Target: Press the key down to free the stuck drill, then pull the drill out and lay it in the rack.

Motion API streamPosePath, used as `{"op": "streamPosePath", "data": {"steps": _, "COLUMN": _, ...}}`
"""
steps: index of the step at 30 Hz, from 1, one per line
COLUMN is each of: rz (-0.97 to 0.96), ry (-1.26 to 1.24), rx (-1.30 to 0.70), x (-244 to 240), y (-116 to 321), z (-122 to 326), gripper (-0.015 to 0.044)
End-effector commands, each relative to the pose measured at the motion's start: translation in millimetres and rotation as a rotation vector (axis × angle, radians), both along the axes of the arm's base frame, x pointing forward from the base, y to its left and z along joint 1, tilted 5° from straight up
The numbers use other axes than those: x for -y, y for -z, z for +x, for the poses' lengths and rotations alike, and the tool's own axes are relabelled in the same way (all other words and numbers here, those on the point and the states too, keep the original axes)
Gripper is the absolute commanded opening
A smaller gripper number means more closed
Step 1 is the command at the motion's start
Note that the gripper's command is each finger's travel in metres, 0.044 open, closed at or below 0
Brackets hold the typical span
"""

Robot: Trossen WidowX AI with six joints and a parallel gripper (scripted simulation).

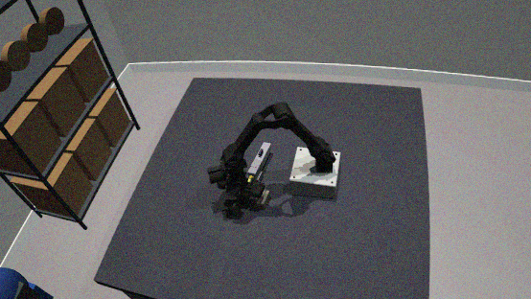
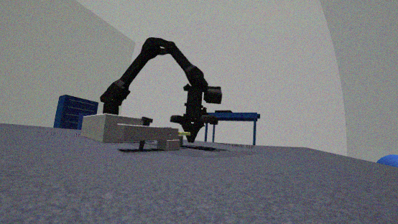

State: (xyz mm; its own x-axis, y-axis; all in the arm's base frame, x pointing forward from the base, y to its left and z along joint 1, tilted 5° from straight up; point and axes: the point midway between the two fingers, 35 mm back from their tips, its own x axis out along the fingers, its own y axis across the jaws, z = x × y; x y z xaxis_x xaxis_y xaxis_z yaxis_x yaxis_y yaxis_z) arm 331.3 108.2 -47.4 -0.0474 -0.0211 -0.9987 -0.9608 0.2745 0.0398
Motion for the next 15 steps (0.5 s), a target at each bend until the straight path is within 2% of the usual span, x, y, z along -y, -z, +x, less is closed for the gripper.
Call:
{"op": "streamPosePath", "data": {"steps": 1, "rz": 0.006, "ry": 0.000, "rx": 0.002, "x": -9, "y": -1, "z": 3, "gripper": 0.0000}}
{"op": "streamPosePath", "data": {"steps": 15, "rz": 0.008, "ry": 0.000, "rx": 0.003, "x": -28, "y": -2, "z": 8, "gripper": 0.0000}}
